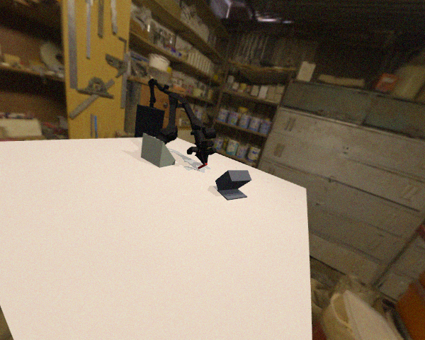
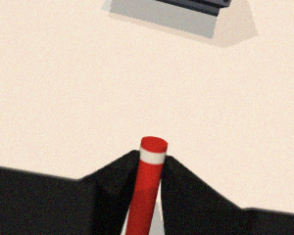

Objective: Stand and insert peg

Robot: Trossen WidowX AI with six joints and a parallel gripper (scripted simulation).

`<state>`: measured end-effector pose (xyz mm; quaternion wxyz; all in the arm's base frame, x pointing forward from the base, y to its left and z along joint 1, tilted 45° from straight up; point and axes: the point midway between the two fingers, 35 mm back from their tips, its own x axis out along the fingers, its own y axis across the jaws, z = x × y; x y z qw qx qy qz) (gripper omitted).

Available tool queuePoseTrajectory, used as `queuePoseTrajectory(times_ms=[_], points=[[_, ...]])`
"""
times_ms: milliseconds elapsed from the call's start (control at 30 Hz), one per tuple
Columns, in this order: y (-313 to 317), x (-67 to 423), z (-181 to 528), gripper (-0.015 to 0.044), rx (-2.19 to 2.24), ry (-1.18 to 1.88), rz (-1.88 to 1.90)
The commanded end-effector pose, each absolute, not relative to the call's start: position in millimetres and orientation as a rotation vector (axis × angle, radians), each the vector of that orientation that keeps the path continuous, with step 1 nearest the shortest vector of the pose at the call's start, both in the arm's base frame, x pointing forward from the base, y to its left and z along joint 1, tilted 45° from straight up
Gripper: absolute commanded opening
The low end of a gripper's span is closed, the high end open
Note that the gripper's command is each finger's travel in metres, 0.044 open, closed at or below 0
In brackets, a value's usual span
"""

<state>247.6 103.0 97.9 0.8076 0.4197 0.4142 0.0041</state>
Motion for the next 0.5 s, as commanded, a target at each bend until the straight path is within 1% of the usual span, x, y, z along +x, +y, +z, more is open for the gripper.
queuePoseTrajectory(times_ms=[0, 467], points=[[102.3, 243.5, 97.4, 0.0051, 0.899, 0.853, -0.009], [103.0, 234.6, 101.2, 0.0051, 0.892, 0.741, -0.064]])
